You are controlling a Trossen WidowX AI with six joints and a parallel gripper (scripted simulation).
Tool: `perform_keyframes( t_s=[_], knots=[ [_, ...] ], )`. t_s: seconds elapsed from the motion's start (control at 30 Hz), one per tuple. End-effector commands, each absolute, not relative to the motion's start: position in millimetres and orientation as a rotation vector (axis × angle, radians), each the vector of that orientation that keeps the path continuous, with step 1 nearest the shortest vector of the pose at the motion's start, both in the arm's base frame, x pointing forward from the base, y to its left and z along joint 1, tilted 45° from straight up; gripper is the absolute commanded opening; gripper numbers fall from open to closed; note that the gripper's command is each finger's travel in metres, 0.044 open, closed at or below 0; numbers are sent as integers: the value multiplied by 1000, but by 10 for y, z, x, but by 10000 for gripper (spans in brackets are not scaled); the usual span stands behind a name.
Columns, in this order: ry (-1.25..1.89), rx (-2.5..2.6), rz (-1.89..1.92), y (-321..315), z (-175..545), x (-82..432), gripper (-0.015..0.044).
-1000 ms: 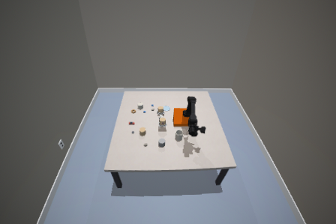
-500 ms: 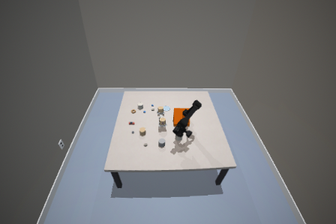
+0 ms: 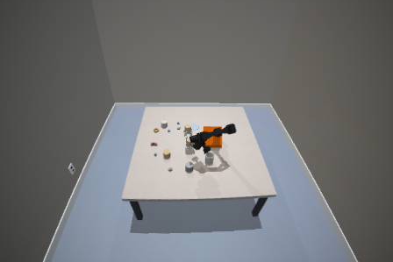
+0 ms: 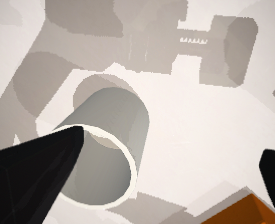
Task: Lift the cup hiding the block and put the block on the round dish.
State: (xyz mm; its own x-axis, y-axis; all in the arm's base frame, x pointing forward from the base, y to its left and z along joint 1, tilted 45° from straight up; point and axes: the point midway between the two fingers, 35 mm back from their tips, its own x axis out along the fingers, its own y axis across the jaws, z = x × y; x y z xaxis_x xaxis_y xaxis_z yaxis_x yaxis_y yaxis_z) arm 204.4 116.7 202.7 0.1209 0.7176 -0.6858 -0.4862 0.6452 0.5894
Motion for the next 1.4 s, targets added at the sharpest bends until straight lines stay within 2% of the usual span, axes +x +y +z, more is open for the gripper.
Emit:
perform_keyframes(
  t_s=[0.0, 0.37, 0.8, 1.1, 1.37],
  knots=[
    [1129, 296, 821, 856, 1868, 2191, 440],
    [1042, 486, 628, -69, 1415, 2283, 440],
    [820, 693, 378, -983, 974, 1870, 440],
    [629, 770, 194, -1355, 765, 1448, 440],
    [655, 810, 192, -1385, 731, 1457, 440]
  ],
)
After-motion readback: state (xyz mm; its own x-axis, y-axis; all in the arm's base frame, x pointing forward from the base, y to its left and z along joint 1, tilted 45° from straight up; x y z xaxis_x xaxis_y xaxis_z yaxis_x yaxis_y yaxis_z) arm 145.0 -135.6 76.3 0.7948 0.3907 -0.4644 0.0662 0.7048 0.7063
